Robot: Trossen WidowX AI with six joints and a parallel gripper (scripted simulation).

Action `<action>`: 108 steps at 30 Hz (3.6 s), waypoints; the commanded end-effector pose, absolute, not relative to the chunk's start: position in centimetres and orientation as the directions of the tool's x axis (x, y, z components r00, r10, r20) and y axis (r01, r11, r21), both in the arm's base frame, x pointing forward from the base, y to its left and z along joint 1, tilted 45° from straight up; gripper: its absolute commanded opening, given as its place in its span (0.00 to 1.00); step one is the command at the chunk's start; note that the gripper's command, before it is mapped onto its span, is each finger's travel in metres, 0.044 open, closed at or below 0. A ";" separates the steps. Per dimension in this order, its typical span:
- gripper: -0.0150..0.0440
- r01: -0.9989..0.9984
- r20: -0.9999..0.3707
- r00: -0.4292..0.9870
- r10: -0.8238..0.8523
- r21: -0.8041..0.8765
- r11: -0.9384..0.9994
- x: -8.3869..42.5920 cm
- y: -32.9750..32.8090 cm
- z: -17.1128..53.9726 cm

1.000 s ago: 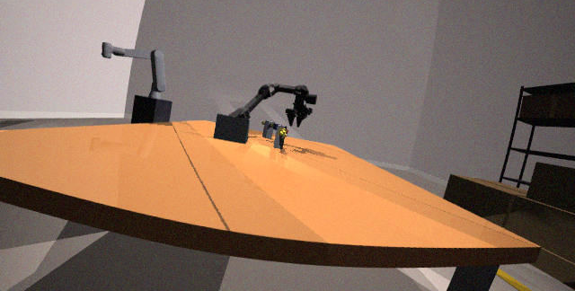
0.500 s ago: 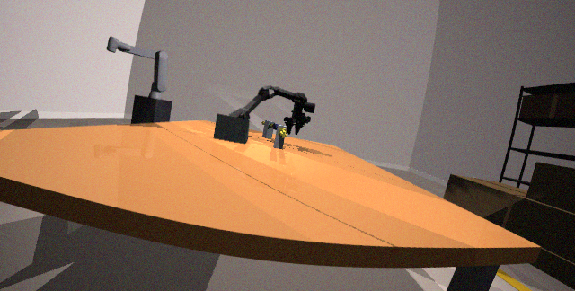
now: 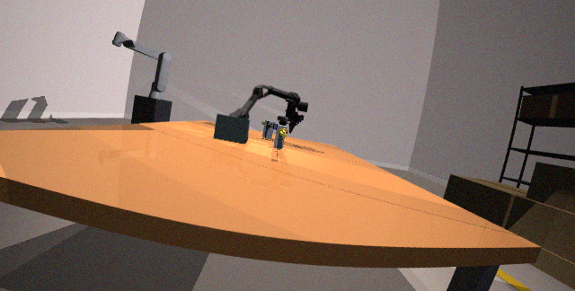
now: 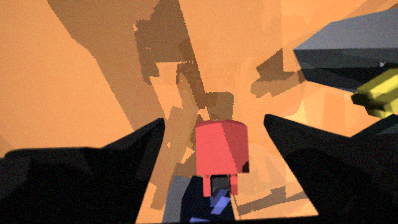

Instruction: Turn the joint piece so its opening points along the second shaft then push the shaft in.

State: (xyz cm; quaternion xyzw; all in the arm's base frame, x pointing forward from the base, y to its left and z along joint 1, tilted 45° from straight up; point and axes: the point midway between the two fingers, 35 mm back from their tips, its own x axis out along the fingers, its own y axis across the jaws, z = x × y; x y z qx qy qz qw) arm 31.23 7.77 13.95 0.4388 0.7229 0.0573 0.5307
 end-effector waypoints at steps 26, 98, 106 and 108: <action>1.00 0.582 -0.713 -0.058 0.699 0.545 0.604 29.1 10.7 12.4; 0.56 0.582 -0.713 -0.058 0.699 0.545 0.604 29.1 10.7 12.4; 0.56 0.582 -0.713 -0.058 0.699 0.545 0.604 29.1 10.7 12.4; 0.56 0.582 -0.713 -0.058 0.699 0.545 0.604 29.1 10.7 12.4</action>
